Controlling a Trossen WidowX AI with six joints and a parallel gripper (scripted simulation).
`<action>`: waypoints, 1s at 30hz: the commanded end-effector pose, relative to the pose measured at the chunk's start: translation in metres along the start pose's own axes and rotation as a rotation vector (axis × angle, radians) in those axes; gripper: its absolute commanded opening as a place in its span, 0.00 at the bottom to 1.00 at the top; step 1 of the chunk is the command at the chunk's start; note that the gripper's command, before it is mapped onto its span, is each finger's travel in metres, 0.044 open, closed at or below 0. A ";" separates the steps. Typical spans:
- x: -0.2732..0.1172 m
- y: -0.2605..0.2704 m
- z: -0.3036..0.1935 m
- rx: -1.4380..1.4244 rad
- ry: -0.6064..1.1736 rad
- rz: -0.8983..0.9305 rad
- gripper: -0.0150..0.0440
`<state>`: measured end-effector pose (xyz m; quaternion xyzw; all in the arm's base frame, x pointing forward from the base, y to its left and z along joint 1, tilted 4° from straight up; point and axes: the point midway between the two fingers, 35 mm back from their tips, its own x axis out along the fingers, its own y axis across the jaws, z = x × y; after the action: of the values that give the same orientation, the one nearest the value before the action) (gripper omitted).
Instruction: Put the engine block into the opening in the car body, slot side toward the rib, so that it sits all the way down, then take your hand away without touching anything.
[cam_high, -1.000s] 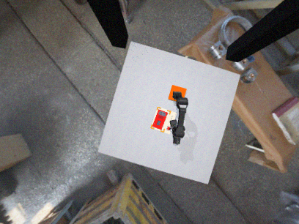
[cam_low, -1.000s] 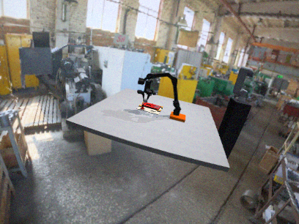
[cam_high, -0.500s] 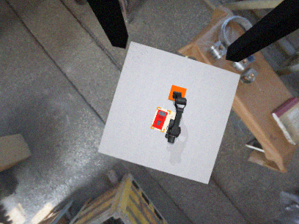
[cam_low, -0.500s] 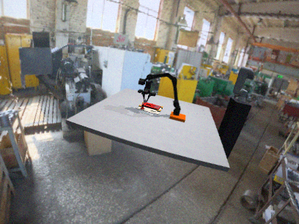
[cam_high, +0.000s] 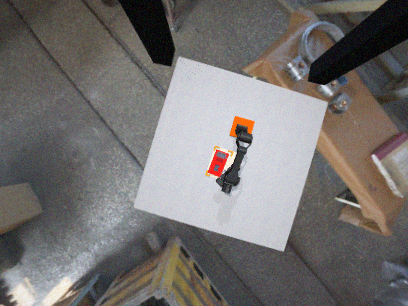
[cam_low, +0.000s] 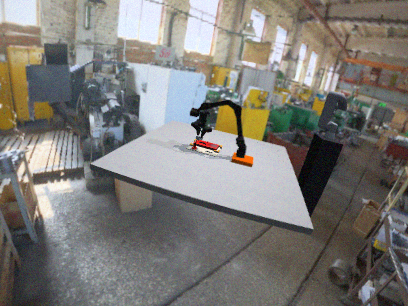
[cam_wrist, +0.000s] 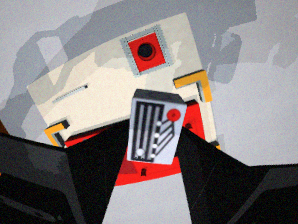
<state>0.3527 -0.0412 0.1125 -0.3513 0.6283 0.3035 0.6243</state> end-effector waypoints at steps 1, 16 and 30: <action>0.003 -0.003 -0.007 0.109 0.003 0.001 0.25; 0.016 -0.017 -0.039 0.625 0.007 -0.005 0.25; 0.027 -0.026 -0.070 1.099 0.011 -0.012 0.25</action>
<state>0.3378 -0.1103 0.0923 -0.0026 0.6964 -0.0490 0.7159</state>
